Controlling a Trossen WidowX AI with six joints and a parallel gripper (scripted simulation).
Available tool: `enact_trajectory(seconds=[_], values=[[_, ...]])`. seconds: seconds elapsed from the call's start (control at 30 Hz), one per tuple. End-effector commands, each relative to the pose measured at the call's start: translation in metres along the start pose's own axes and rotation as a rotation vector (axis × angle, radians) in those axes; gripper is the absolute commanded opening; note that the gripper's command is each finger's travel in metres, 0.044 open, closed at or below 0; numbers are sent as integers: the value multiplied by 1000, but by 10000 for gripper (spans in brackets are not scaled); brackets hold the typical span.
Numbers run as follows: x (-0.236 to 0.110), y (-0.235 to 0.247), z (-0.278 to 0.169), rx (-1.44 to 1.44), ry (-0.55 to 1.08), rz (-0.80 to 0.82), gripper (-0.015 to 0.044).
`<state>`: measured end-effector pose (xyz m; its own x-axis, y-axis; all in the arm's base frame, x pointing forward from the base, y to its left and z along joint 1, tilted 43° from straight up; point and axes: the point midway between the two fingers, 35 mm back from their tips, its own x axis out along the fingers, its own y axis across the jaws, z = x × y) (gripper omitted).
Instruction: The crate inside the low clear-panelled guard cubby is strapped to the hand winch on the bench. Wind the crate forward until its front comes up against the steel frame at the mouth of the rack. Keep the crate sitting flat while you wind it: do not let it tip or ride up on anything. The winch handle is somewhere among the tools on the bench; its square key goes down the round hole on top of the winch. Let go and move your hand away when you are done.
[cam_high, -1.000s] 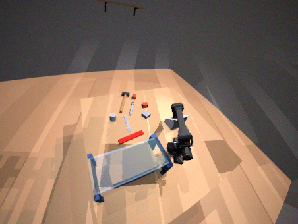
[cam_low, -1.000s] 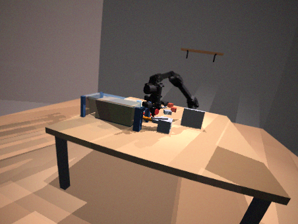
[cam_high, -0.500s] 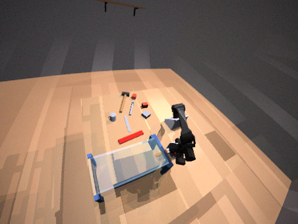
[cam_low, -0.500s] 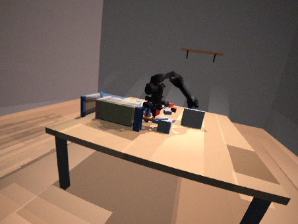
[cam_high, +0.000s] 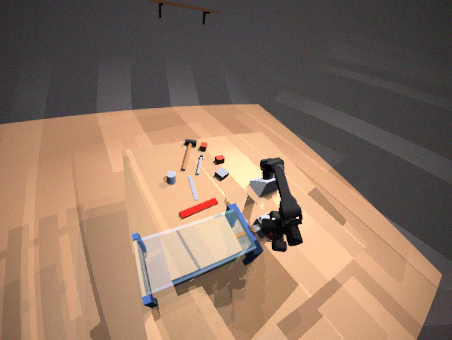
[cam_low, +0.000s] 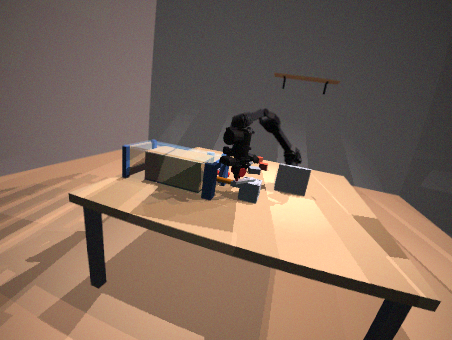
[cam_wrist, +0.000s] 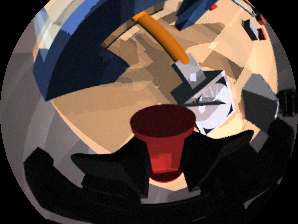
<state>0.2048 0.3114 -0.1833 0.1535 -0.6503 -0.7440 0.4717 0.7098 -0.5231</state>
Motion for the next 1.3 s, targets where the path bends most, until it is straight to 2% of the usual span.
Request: enact_trajectory(seconds=[0.0, 0.13, 0.17, 0.3, 0.67, 0.73, 1.23, 1.27], values=[[-3, -2, -20, -16, 21, 0, 0], [-3, -3, -26, -17, 22, 0, 0], [0, 0, -9, -3, 0, 2, 0], [0, 0, -9, -151, 2, 4, 0], [0, 0, -9, -1205, 3, 25, 0], [0, 0, -9, -1315, 2, 28, 0], [0, 0, -9, -1353, 2, 29, 0], [-1, -1, -5, -1308, -2, 18, 26]])
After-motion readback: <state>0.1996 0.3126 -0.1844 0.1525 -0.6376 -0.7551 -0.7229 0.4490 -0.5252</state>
